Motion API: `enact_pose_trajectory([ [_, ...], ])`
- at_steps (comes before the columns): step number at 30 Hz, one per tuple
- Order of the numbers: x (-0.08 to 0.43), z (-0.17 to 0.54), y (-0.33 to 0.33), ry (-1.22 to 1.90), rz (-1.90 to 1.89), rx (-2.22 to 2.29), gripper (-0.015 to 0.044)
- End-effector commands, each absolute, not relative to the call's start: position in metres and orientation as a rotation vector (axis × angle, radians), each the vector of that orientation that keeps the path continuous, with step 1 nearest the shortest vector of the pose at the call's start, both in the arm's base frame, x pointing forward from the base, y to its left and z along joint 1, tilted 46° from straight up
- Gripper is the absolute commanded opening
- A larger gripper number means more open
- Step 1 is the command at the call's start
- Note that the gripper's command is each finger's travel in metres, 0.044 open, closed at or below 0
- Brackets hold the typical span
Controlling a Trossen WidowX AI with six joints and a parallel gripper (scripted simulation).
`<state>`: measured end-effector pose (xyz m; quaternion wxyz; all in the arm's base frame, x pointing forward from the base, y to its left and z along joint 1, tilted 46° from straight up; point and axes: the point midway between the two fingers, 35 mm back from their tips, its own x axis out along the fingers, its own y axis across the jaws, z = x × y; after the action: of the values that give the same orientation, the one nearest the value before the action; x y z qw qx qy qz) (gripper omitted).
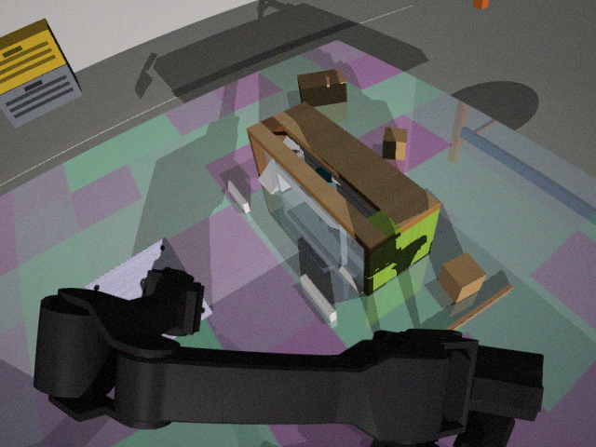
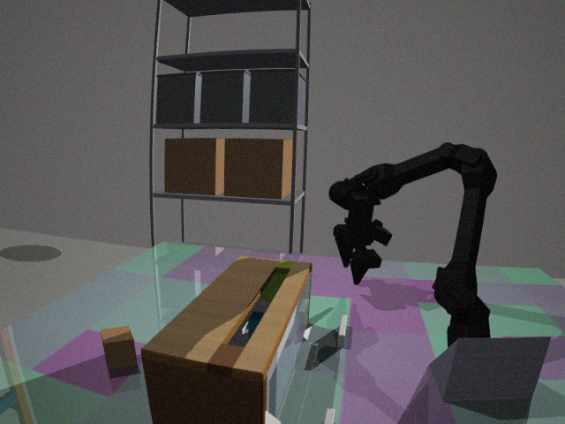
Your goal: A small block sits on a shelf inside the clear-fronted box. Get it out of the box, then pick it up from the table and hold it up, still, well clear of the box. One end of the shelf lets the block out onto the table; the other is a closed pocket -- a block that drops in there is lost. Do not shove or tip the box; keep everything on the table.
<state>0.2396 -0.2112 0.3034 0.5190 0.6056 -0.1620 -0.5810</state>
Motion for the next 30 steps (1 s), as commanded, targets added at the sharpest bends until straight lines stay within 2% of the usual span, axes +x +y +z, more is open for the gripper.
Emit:
enact_pose_trajectory([
  [1, 0.274, 0.298, -0.177, -0.215, -1.285, 1.445, 0.0400],
  [9, 0.328, 0.286, -0.085, 0.130, -1.038, 1.390, 0.0400],
  [17, 0.350, 0.269, 0.022, 0.454, -0.793, 1.271, 0.0400],
  [23, 0.334, 0.217, 0.071, 0.663, -0.883, 1.157, 0.0400],
  [30, 0.274, 0.143, 0.129, 0.878, -1.129, 0.874, 0.0400],
])
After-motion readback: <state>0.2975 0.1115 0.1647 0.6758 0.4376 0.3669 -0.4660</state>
